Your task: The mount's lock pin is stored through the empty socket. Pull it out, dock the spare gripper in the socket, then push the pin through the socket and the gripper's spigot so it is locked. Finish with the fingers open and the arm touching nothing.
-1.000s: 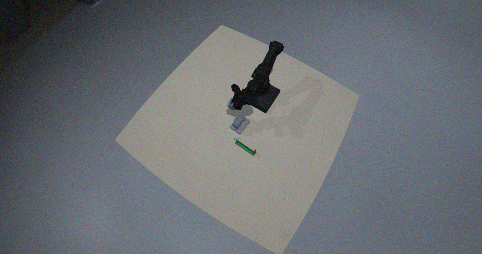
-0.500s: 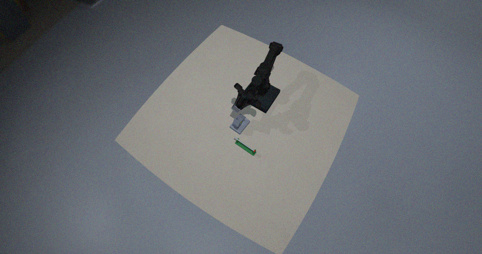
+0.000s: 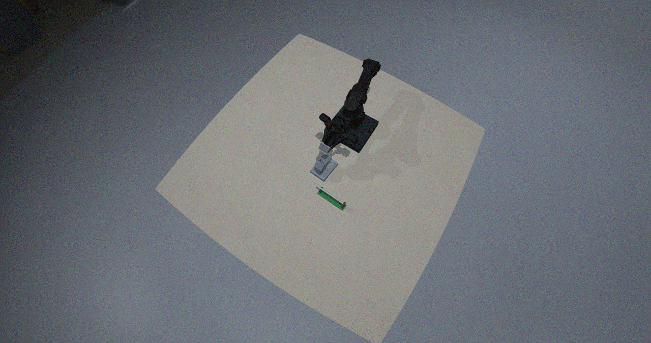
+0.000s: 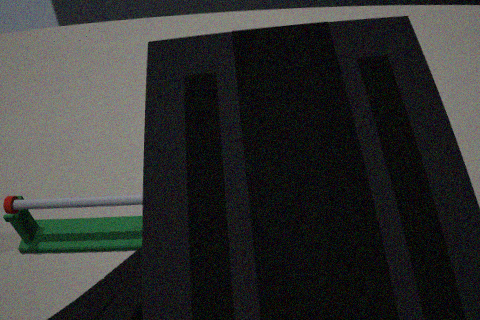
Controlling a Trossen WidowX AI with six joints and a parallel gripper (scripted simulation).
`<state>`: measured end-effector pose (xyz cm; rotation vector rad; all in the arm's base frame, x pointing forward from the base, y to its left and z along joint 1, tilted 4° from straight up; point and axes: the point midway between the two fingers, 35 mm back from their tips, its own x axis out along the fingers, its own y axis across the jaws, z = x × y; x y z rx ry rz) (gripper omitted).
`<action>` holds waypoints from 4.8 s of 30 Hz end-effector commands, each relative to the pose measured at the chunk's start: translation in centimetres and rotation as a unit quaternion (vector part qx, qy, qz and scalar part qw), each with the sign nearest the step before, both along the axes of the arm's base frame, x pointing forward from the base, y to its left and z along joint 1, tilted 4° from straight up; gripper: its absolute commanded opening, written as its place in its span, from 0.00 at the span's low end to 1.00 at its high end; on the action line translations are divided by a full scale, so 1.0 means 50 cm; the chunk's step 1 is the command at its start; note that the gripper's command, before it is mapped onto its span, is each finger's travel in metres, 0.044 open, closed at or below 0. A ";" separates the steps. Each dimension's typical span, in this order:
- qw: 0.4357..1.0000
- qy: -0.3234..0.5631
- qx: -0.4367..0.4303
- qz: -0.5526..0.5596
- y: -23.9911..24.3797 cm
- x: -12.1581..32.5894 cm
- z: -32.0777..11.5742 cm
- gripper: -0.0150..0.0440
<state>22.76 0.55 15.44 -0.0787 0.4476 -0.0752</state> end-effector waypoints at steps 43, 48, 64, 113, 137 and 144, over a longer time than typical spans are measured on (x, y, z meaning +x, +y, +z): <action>0.999 -0.026 0.042 -0.001 0.007 0.041 -0.075 0.25; 0.999 -0.026 0.042 -0.001 0.007 0.047 -0.089 0.25; 0.999 -0.027 0.042 -0.002 0.006 0.058 -0.114 0.25; 0.999 -0.017 0.037 0.001 0.009 0.025 -0.042 1.00; 1.000 -0.004 0.030 0.003 0.010 -0.007 0.041 1.00; 1.000 -0.008 0.030 0.004 0.011 -0.004 0.080 1.00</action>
